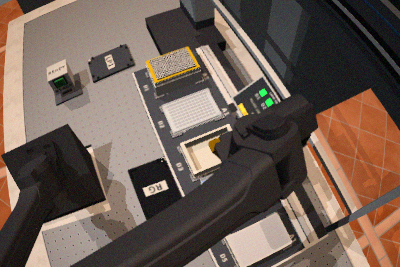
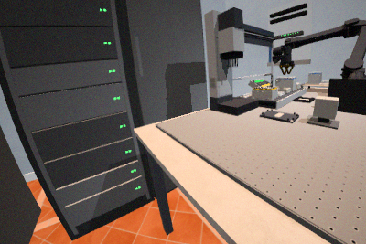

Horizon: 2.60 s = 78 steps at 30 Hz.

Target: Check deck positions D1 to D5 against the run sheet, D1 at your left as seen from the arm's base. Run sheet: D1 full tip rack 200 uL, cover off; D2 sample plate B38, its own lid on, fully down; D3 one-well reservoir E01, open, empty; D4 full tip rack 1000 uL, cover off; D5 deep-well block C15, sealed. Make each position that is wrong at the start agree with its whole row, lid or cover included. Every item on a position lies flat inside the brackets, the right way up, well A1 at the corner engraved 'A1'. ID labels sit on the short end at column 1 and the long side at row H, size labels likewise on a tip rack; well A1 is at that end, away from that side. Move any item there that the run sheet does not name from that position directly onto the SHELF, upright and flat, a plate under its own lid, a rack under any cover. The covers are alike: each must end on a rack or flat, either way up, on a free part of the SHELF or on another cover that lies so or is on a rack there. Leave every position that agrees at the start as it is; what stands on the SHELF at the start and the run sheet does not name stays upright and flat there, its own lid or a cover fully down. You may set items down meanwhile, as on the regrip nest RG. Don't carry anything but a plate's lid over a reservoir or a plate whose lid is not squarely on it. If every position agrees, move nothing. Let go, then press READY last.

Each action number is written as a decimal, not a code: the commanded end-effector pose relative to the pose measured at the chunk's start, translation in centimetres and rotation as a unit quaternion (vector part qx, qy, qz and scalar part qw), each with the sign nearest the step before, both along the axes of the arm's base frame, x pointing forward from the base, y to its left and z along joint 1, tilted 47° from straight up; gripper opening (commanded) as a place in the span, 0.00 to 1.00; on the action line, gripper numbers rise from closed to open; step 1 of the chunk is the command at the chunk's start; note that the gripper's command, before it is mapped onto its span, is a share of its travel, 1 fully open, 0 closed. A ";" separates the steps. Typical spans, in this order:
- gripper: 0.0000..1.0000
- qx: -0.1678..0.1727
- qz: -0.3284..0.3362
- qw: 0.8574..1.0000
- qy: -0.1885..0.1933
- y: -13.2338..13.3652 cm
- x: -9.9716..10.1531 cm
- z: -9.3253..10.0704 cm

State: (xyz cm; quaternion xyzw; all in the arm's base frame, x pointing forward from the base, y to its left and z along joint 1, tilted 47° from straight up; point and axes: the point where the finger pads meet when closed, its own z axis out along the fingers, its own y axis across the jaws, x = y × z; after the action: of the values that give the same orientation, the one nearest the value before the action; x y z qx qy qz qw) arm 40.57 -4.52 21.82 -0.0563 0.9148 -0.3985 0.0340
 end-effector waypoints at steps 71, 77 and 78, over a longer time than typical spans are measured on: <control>0.00 0.002 0.010 1.000 -0.018 -2.4 1.5 -1.6; 0.00 0.002 0.010 1.000 -0.018 -2.4 1.5 -1.6; 0.00 0.002 0.010 1.000 -0.018 -2.4 1.5 -1.6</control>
State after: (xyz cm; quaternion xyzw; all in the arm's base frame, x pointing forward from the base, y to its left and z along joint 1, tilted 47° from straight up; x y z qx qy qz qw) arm 41.16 -7.45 19.16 -0.0583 0.9149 -0.3978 0.0367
